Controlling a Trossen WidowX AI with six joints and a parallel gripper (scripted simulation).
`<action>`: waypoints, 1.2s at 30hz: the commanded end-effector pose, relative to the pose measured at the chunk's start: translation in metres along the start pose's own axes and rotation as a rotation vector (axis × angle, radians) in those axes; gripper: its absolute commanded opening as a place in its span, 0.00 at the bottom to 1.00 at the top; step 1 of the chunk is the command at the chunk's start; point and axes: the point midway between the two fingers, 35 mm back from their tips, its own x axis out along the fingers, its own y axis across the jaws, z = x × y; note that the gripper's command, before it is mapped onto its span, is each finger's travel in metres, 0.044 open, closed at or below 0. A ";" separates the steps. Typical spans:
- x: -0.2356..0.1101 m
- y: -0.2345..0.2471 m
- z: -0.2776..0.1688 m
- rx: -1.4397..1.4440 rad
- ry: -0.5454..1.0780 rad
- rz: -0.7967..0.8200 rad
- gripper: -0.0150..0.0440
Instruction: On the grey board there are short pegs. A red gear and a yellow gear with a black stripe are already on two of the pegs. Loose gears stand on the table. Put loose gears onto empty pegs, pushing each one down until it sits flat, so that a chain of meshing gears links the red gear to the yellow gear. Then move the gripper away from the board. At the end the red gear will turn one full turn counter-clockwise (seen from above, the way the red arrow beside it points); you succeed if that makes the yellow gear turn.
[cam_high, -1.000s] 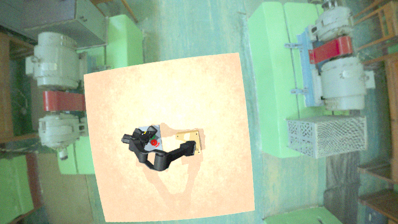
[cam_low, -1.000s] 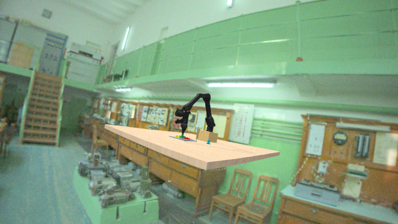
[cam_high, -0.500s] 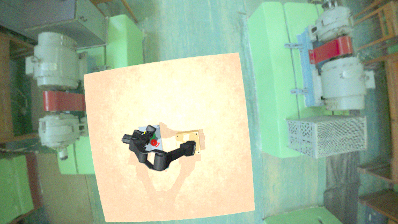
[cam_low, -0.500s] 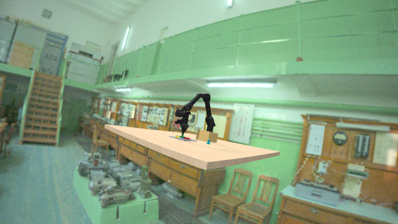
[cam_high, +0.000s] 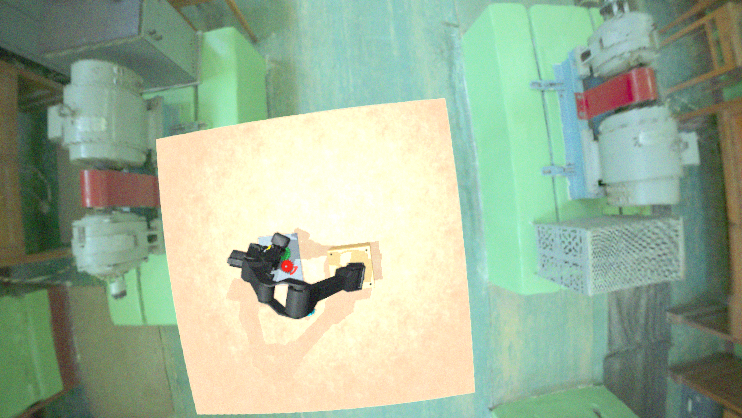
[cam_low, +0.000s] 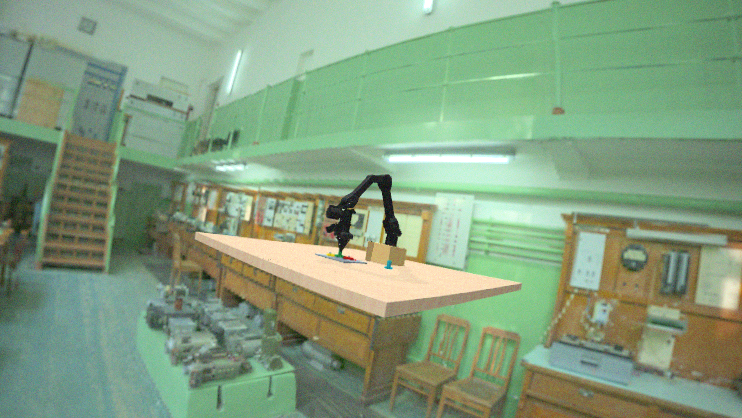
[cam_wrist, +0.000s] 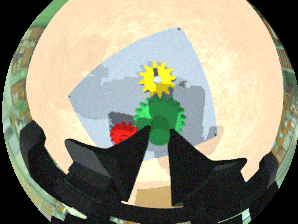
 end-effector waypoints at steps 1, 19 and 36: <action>-0.001 0.000 0.000 0.040 -0.002 0.000 0.43; -0.057 0.000 -0.001 0.116 -0.001 0.000 0.58; -0.091 -0.001 -0.005 0.116 -0.001 0.000 1.00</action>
